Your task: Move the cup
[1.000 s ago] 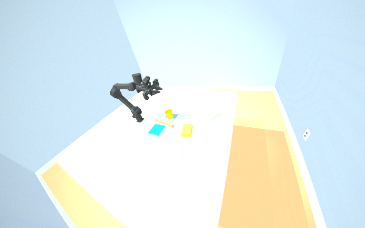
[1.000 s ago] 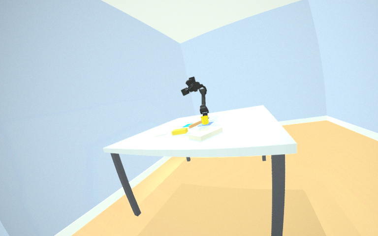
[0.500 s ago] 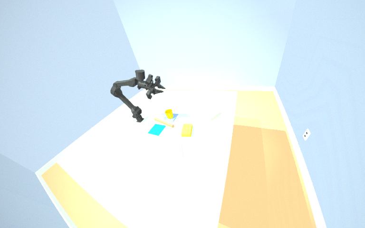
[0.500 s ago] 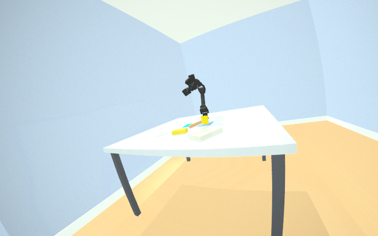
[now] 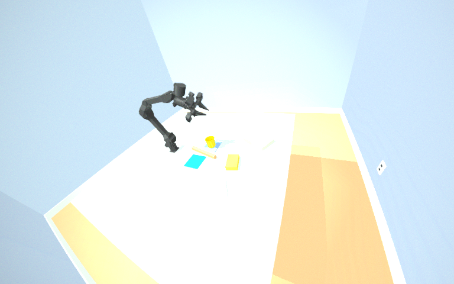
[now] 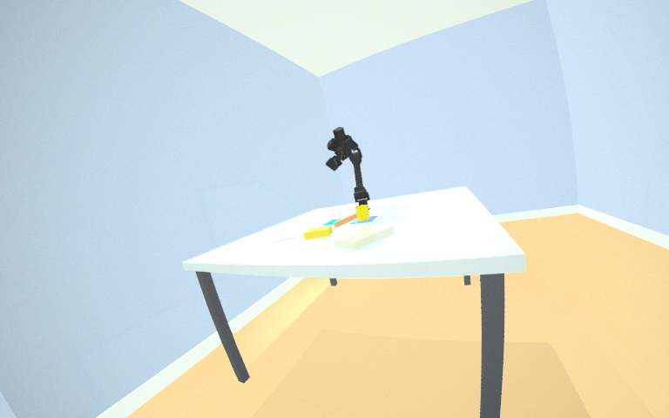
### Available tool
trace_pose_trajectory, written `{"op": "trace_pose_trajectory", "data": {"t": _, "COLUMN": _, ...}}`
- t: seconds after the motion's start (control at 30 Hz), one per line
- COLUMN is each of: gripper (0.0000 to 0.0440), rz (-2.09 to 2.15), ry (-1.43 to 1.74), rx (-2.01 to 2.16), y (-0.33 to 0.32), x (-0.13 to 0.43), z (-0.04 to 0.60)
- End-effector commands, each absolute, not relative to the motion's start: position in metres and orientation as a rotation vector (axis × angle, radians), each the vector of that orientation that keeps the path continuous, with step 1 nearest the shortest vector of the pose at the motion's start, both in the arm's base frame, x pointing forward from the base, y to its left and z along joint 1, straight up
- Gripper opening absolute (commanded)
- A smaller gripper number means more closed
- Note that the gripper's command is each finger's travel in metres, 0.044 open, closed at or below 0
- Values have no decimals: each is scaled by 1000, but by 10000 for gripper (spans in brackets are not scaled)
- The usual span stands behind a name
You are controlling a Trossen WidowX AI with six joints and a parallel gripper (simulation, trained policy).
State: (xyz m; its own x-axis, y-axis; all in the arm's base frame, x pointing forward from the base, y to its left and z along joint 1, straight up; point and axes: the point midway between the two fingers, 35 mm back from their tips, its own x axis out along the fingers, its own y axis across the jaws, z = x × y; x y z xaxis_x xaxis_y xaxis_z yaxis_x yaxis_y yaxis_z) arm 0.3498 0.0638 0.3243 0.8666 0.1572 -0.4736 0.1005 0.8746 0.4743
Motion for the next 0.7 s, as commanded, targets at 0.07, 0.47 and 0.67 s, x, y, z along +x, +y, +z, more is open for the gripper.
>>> {"op": "trace_pose_trajectory", "data": {"t": 0.07, "gripper": 153, "rz": 9, "ry": 606, "rx": 570, "y": 72, "x": 353, "z": 318}}
{"op": "trace_pose_trajectory", "data": {"t": 0.47, "gripper": 152, "rz": -80, "ry": 776, "rx": 692, "y": 85, "x": 354, "z": 302}}
{"op": "trace_pose_trajectory", "data": {"t": 0.67, "gripper": 148, "rz": -139, "ry": 861, "rx": 738, "y": 90, "x": 353, "z": 292}}
